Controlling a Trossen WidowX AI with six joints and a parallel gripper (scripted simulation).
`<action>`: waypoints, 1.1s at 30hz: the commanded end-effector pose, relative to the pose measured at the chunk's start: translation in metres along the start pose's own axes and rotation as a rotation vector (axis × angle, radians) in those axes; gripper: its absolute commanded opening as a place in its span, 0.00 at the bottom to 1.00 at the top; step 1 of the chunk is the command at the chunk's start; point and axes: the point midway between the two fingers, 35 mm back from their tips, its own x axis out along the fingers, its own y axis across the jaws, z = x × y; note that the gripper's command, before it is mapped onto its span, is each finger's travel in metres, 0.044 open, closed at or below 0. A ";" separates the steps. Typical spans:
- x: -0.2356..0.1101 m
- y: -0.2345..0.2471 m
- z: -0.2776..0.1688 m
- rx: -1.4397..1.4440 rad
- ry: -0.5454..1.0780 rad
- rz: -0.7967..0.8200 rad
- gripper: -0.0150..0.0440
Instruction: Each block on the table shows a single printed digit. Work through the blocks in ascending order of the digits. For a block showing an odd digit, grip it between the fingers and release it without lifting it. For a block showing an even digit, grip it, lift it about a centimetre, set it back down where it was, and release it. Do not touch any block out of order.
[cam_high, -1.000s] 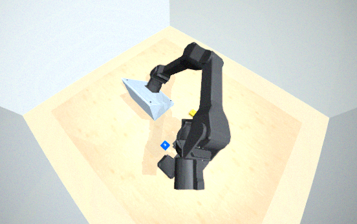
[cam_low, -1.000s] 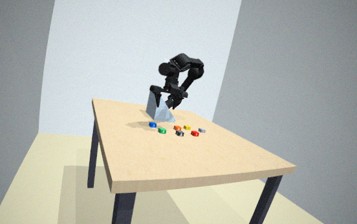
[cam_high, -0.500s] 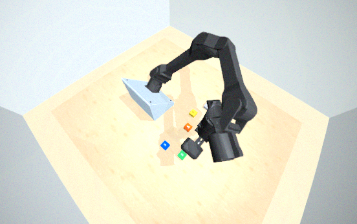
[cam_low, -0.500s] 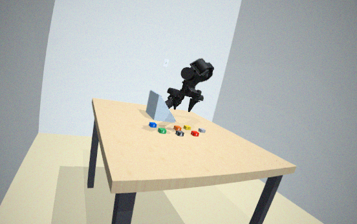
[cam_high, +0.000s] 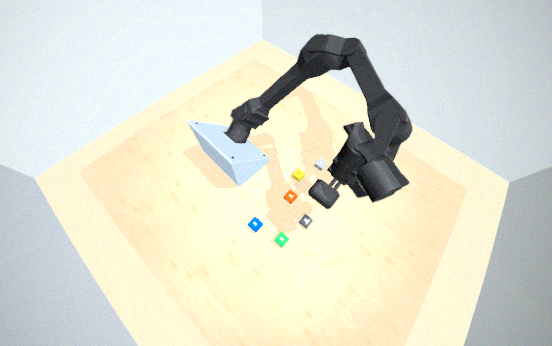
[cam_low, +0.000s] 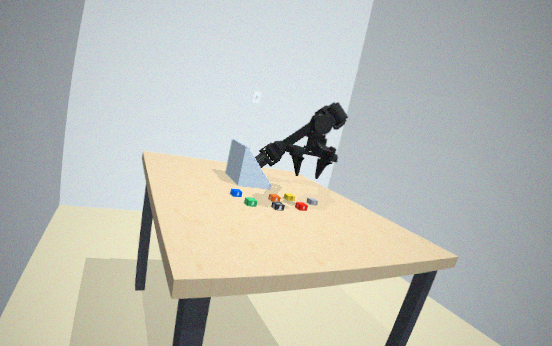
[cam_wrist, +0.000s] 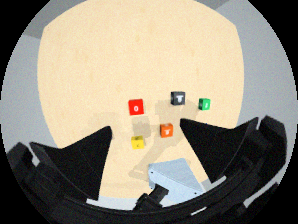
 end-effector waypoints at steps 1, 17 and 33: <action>0.041 0.005 0.000 0.001 0.007 0.008 0.93; 0.085 0.006 -0.002 0.001 0.006 0.013 0.93; 0.109 0.007 -0.003 0.001 0.006 0.014 0.93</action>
